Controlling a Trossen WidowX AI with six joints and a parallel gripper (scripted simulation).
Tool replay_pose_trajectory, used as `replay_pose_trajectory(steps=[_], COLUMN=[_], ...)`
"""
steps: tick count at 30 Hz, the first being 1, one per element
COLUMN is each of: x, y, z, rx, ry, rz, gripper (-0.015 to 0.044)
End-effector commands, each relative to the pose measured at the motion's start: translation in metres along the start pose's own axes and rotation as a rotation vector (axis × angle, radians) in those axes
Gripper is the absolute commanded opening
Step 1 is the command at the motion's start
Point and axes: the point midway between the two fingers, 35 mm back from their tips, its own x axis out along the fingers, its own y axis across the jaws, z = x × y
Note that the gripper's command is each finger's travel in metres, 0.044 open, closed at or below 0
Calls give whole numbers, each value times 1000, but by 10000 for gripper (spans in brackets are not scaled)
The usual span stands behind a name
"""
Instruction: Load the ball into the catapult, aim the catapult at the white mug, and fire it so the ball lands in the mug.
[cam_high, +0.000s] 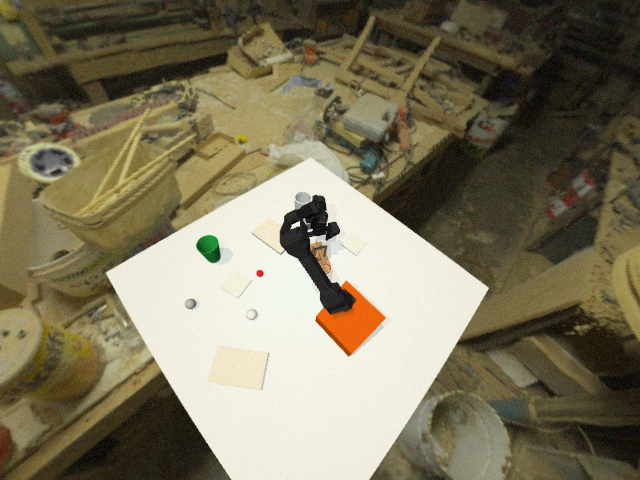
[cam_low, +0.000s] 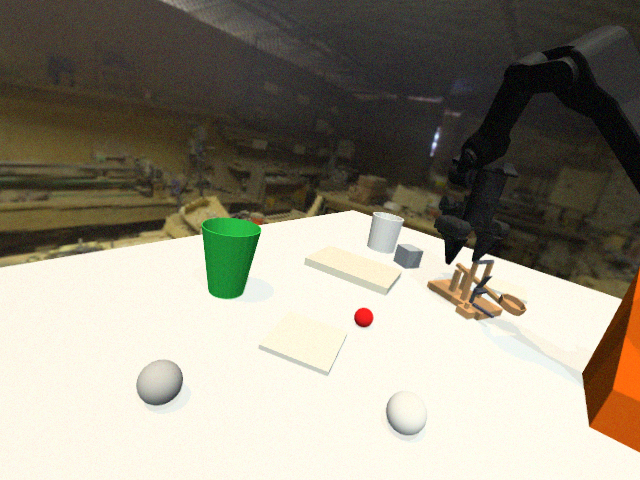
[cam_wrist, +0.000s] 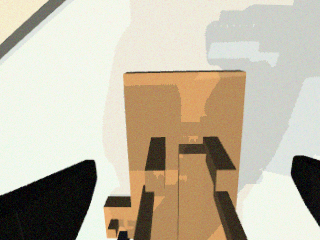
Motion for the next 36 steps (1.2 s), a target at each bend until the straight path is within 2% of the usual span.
replay_pose_trajectory(steps=[1, 23, 32, 36], x=[12, 47, 48, 45], y=[-1, 1, 1, 2], z=[-4, -5, -5, -3], rx=[13, 12, 12, 2], ry=[16, 17, 17, 10], rz=[6, 9, 9, 4], gripper=[440, 440, 440, 335])
